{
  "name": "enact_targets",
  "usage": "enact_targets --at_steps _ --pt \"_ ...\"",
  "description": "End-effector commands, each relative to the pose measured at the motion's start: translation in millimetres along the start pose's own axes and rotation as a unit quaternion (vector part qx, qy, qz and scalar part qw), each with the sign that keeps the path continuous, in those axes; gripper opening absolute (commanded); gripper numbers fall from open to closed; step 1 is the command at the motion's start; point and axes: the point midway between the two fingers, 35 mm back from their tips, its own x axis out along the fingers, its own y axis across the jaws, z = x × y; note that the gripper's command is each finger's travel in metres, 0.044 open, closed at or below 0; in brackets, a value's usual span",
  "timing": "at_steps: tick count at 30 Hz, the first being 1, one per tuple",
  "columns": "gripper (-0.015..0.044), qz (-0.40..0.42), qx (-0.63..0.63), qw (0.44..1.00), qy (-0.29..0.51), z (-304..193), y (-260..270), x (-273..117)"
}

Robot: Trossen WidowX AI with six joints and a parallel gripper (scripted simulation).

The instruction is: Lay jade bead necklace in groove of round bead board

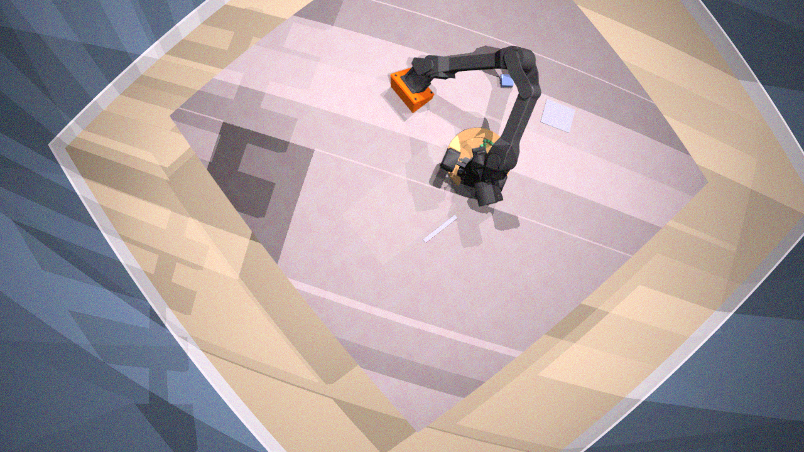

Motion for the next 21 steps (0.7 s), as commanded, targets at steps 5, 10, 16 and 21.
enact_targets --at_steps 5,10,16,21 --pt "0.0000 0.000 0.000 1.000 0.000 0.1 0.2 -0.3" --pt "0.0000 0.000 0.000 1.000 0.000 0.1 0.2 -0.7" --pt "0.0000 0.000 0.004 1.000 0.002 -0.3 -1.1 -6.0" --pt "0.0000 0.000 0.004 1.000 0.002 7.9 -9.6 -6.0"
